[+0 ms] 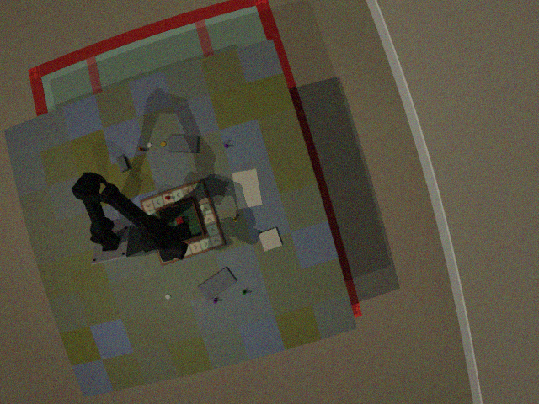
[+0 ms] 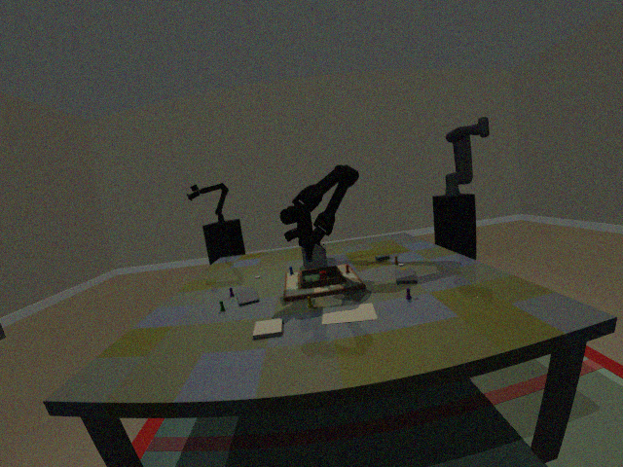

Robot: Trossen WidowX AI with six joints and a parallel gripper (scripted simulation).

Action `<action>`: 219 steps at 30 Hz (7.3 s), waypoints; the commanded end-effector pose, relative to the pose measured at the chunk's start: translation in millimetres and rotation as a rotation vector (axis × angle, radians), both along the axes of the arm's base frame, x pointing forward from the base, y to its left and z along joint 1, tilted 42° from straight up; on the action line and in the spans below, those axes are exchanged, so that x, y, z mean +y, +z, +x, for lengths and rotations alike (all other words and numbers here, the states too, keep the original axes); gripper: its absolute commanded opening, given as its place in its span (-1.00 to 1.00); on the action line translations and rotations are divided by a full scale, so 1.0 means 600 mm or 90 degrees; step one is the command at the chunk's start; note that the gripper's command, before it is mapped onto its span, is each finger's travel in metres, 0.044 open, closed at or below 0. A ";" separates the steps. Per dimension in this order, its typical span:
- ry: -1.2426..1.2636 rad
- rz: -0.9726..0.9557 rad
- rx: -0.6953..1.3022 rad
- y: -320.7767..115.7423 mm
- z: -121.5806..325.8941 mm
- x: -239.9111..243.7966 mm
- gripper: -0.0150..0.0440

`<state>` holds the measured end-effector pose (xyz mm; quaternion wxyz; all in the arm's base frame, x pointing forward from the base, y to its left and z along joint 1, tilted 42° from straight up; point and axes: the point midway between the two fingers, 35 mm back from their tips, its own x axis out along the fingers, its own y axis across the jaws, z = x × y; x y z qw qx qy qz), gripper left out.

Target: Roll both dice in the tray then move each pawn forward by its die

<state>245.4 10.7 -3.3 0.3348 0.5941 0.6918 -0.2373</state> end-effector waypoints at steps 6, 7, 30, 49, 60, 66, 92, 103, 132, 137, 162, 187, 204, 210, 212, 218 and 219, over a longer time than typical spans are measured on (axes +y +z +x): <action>0.022 -0.115 0.027 -0.014 -0.014 0.005 -0.49; 0.025 -0.136 0.028 -0.016 -0.015 0.005 -0.49; -0.040 -0.531 -0.088 -0.023 -0.022 0.009 -0.49; -0.038 -0.526 -0.091 0.045 -0.007 0.011 -0.49; -0.038 -0.527 -0.091 0.048 -0.006 0.009 0.31; -0.040 -0.532 -0.088 0.095 -0.002 -0.034 0.84; 0.343 -0.003 -0.293 0.102 0.036 0.118 0.38; 0.613 0.063 -0.547 0.148 -0.033 0.199 0.19; 0.613 0.064 -0.547 0.094 -0.039 0.249 0.19; 0.612 0.064 -0.547 0.085 -0.041 0.258 0.19; 0.614 0.059 -0.546 0.100 -0.032 0.238 -0.49; 0.614 0.060 -0.544 0.212 -0.034 0.107 -0.49; 0.615 0.058 -0.542 0.091 -0.092 0.071 -0.49; 0.614 0.059 -0.542 0.054 -0.122 0.065 -0.49; 0.614 0.060 -0.542 0.042 -0.133 0.063 -0.49; 0.614 0.061 -0.542 0.024 -0.153 0.062 -0.49; 0.614 0.061 -0.542 0.023 -0.153 0.063 -0.49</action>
